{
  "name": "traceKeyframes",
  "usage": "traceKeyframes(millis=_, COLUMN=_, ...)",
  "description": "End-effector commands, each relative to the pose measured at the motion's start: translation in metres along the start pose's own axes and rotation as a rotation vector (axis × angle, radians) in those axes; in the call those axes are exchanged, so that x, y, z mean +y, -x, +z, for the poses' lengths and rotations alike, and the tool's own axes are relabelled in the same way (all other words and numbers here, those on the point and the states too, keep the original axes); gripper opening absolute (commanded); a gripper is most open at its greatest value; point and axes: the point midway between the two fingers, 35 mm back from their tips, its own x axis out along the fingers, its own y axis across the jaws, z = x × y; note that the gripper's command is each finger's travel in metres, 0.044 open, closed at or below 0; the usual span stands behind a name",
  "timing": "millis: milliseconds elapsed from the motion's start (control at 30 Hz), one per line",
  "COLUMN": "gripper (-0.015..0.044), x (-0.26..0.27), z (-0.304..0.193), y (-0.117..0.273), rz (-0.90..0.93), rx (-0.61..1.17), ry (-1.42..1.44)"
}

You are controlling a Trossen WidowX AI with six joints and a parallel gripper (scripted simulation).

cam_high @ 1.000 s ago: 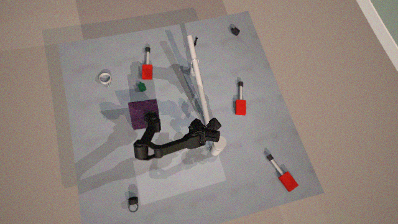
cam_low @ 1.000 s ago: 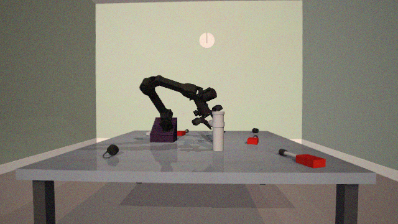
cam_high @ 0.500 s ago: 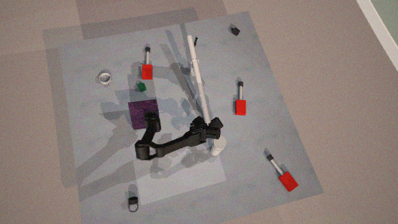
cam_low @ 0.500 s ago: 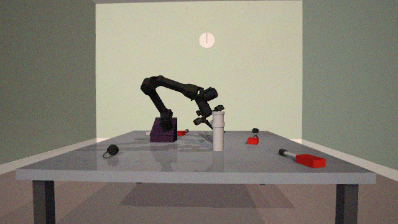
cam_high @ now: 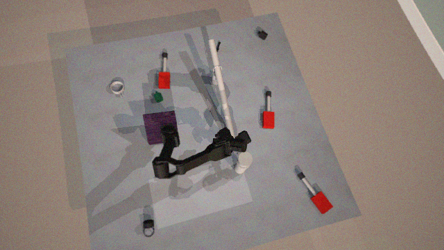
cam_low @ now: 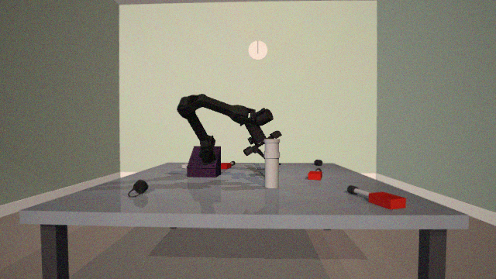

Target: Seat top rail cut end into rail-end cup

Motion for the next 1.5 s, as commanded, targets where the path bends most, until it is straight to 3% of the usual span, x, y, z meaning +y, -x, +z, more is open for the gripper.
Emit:
traceKeyframes(millis=0, gripper=0.0000, x=-0.004, z=0.001, y=-0.003, rz=0.002, rx=0.018, ry=-0.037)
traceKeyframes(millis=1467, gripper=0.0000, x=-0.014, z=-0.001, y=-0.009, rz=-0.001, rx=0.081, ry=-0.150)
